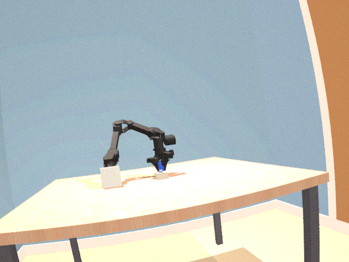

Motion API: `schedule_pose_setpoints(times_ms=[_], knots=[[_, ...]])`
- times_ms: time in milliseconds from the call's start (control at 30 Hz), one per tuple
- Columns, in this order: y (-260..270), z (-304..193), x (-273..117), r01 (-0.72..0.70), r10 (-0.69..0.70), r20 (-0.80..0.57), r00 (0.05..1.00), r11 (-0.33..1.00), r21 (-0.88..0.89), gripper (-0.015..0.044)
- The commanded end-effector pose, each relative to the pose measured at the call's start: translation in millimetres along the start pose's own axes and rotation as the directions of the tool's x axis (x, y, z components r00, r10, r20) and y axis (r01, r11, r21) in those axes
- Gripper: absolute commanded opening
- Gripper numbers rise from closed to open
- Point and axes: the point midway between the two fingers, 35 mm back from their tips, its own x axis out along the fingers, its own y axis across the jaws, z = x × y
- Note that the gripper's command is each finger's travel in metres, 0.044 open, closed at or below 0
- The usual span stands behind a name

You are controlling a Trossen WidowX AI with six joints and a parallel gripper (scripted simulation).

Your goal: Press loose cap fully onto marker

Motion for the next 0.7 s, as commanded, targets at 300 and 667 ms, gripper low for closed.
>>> schedule_pose_setpoints(times_ms=[300, 667], knots=[[-0.2, 0.1, 1.3, -0.004, 0.004, -0.001, 1.000, 1.000, 0.007, 0.0083], [0.3, 2.1, -24.3, -0.002, 0.002, 0.002, 1.000, 1.000, 0.007, 0.0000]])
